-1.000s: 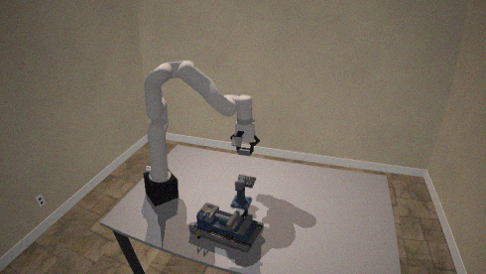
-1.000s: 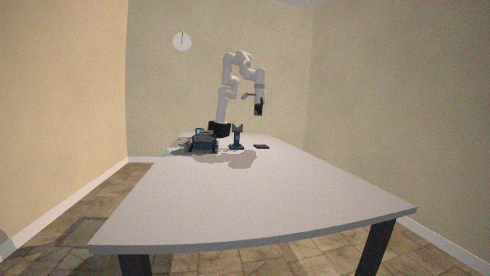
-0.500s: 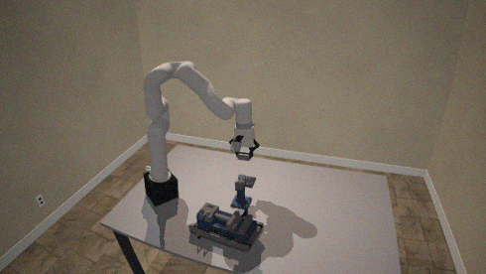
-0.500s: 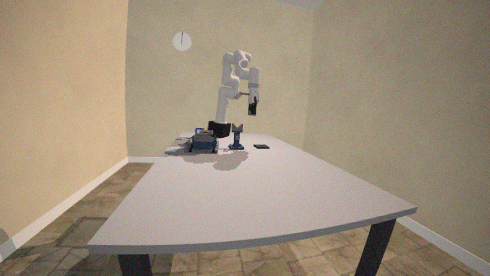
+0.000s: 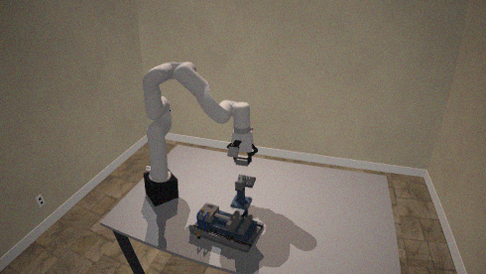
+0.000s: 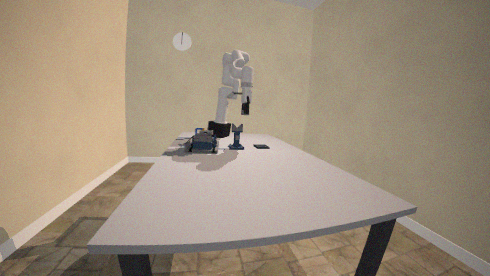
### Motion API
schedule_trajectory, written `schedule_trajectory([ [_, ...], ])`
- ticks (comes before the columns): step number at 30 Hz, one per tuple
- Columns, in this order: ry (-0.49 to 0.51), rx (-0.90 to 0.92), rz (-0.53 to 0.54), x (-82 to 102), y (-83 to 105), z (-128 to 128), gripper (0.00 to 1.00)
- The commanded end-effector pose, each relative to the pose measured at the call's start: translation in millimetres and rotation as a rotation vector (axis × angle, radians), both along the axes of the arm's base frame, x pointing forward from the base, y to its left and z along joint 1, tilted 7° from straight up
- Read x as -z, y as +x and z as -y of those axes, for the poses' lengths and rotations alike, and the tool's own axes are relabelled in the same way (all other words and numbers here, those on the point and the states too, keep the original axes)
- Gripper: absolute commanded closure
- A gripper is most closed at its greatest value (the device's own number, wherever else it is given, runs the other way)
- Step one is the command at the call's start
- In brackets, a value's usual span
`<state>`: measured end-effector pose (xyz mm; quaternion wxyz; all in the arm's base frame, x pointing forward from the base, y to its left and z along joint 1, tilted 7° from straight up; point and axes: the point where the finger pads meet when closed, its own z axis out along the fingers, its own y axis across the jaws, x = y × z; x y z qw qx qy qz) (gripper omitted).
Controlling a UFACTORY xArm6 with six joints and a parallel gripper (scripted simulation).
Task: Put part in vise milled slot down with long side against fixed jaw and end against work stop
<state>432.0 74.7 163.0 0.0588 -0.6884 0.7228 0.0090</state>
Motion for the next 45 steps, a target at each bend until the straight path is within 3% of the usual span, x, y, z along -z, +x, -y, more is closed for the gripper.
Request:
schedule_trajectory([
  [1, 0.002, 0.001, 0.005, -0.6, 1.3, 12.4, 1.0],
  [20, 0.003, 0.005, 0.005, 2.4, -0.9, 45.6, 1.0],
  [45, 0.003, 0.006, 0.006, 2.8, -1.4, 49.8, 1.0],
])
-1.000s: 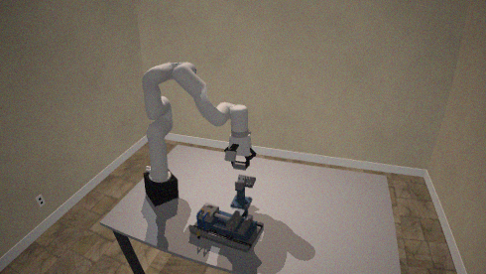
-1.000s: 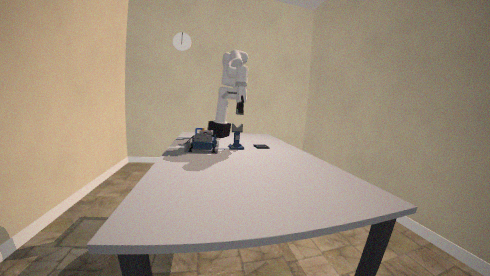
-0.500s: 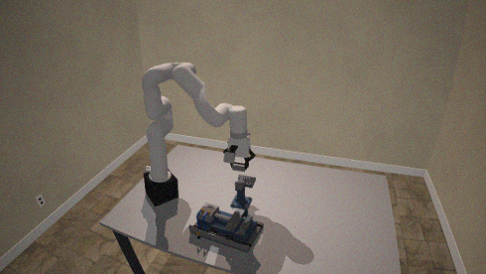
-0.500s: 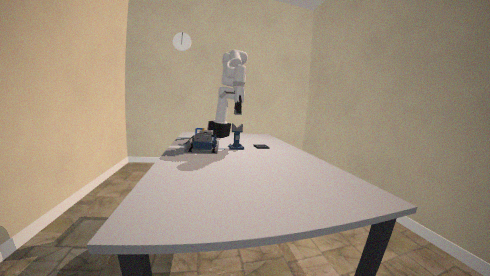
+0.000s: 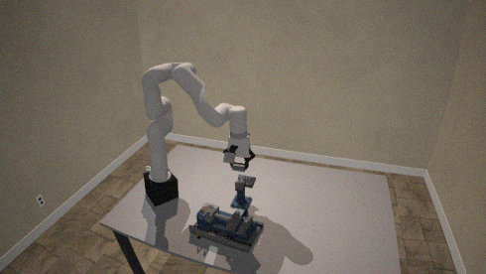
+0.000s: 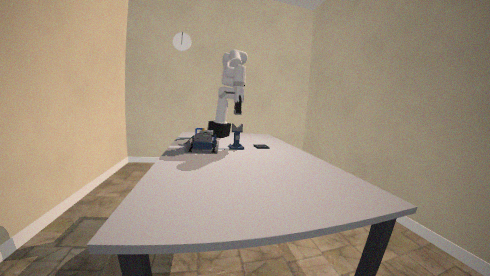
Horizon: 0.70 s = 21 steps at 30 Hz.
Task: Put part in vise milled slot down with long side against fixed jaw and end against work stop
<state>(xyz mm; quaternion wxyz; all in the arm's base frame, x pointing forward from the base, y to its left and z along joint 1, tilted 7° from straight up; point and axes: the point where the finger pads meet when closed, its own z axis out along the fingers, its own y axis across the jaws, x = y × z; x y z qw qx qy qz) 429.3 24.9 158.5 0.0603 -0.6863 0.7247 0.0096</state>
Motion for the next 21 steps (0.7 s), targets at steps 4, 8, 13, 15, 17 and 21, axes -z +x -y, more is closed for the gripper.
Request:
schedule_trajectory([
  [4, 0.0, 0.0, 0.004, -1.7, 1.3, 0.1, 1.0],
  [8, -0.001, 0.0, 0.004, -1.7, 1.3, 0.1, 1.0],
  [13, -0.005, 0.001, 0.004, -1.7, 1.4, 0.0, 1.0],
  [15, -0.008, 0.001, 0.004, -1.7, 1.4, 0.0, 1.0],
  [17, -0.011, 0.001, 0.003, -1.7, 1.5, 0.0, 1.0],
  [21, -0.016, 0.001, 0.003, -1.7, 1.5, -0.1, 1.0],
])
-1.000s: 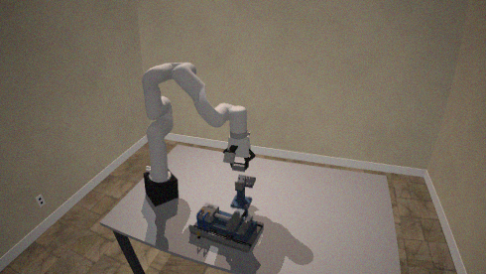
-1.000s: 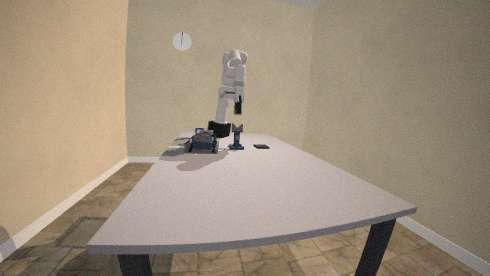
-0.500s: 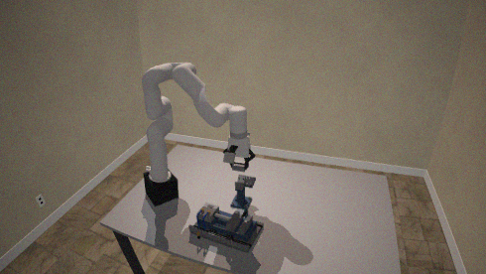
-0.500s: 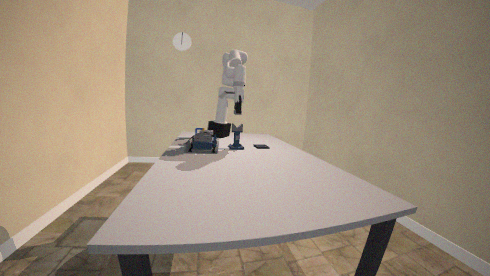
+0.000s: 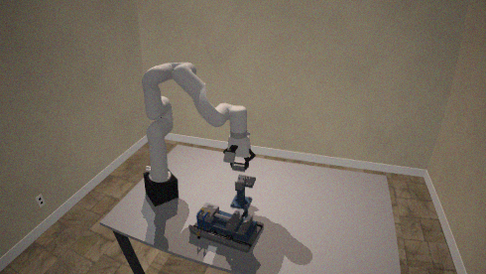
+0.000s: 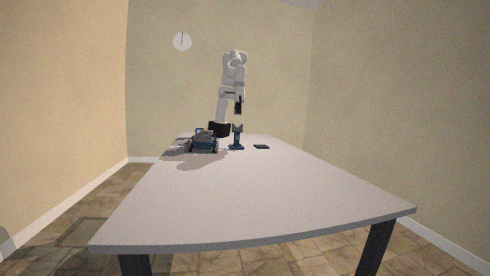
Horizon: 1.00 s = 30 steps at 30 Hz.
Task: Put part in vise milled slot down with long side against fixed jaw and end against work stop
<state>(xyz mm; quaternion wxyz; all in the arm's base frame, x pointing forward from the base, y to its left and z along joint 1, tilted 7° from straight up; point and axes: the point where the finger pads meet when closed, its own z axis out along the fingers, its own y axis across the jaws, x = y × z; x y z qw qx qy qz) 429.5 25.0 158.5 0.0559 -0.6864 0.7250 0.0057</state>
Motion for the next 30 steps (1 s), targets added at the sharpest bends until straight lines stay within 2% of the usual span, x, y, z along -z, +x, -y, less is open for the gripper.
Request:
schedule_trajectory([
  [1, -0.007, 0.001, 0.004, -1.7, 1.4, 0.0, 1.0],
  [16, -0.062, 0.005, 0.001, -1.8, 2.0, -0.5, 1.0],
  [30, -0.165, 0.012, -0.005, -1.8, 2.1, -1.7, 1.0],
])
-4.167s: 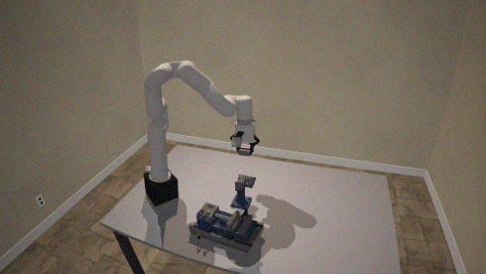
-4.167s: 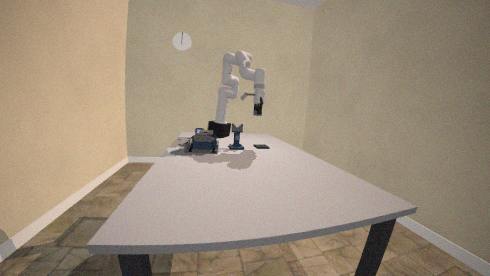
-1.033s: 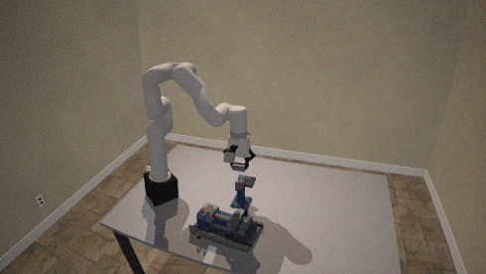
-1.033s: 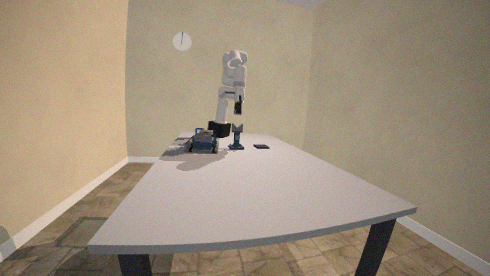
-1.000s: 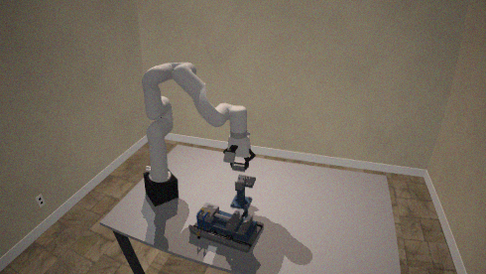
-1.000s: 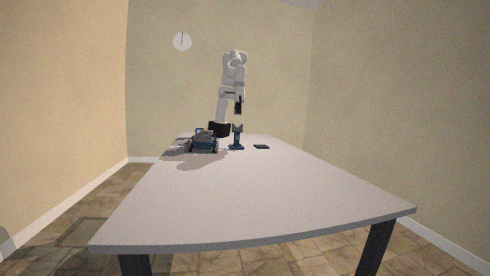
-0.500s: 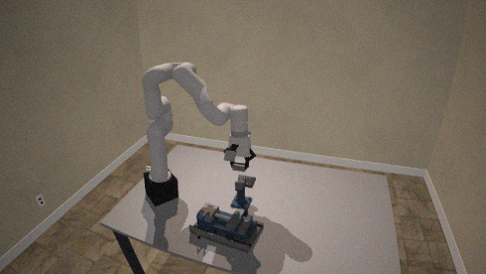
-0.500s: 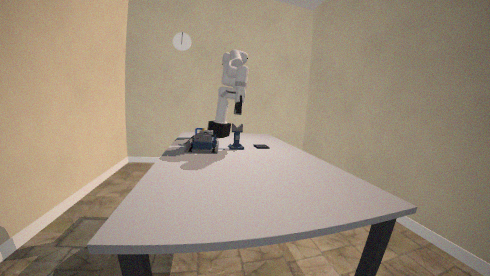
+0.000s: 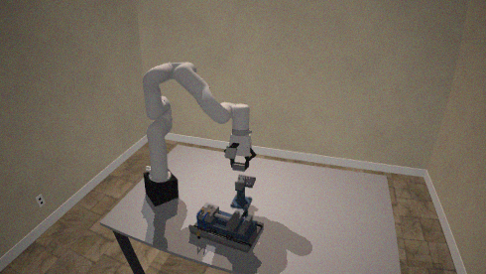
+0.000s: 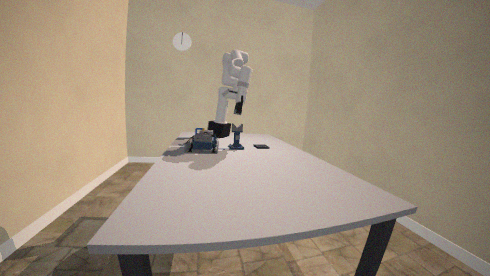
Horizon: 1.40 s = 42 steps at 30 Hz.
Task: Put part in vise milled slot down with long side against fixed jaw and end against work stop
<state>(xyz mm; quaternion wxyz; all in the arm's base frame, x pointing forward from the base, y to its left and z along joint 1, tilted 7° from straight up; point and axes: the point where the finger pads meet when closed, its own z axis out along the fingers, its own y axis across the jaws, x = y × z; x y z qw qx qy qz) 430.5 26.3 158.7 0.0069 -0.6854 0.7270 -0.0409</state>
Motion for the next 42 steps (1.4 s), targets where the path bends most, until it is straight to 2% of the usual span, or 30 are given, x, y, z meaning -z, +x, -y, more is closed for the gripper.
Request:
schedule_trajectory([
  [1, -0.039, 0.003, 0.002, -1.6, 1.2, -0.5, 1.0],
  [20, -0.195, 0.015, -0.007, -1.3, 1.4, -2.3, 1.0],
  [42, -0.439, 0.032, -0.021, -0.3, 1.6, -4.9, 1.0],
])
